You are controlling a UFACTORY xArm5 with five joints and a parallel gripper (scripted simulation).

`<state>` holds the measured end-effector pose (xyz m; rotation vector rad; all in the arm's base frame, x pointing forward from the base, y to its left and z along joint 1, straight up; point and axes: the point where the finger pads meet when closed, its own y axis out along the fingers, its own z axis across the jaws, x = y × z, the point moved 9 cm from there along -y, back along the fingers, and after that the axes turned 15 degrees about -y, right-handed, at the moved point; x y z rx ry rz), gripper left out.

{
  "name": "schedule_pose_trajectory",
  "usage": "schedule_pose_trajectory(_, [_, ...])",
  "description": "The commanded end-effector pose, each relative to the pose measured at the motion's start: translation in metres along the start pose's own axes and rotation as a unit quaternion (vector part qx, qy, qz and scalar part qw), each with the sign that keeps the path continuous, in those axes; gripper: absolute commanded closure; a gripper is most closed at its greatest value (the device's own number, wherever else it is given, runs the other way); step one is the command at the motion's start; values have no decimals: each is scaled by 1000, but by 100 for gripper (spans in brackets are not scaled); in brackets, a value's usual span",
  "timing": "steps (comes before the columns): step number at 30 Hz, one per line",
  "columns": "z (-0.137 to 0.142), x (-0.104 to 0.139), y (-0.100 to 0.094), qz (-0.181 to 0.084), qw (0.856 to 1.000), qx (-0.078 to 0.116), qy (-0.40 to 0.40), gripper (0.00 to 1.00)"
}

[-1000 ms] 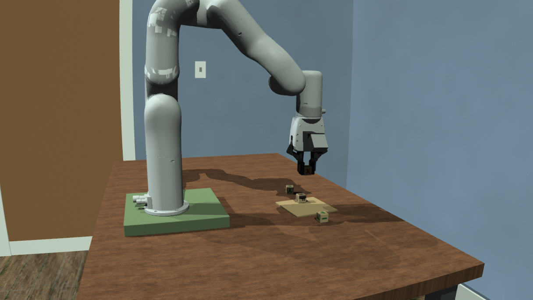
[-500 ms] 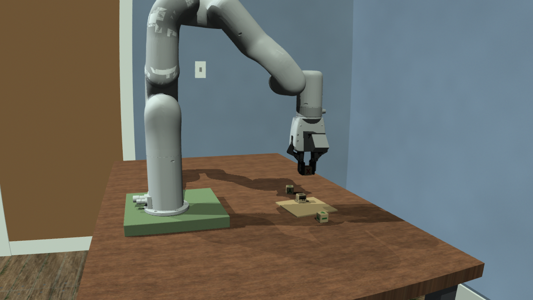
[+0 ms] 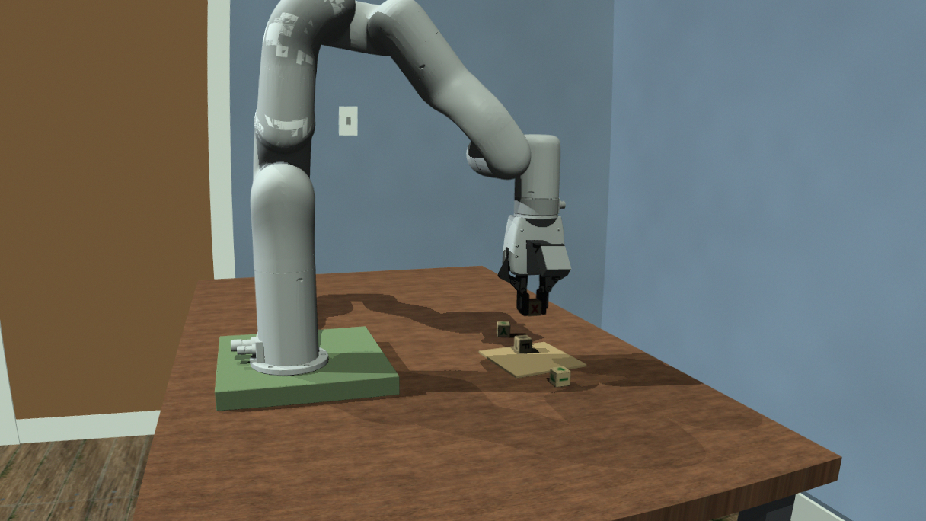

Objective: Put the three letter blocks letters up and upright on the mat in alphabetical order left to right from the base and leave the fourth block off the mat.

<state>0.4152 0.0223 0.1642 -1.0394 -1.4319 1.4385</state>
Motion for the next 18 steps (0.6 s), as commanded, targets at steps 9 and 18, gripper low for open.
schedule_pose_trajectory(9, [-2, -1, 45, 0, 1000, -2, 0, 79])
schedule_pose_trajectory(18, [-2, -1, 72, 0, 1000, -2, 0, 79])
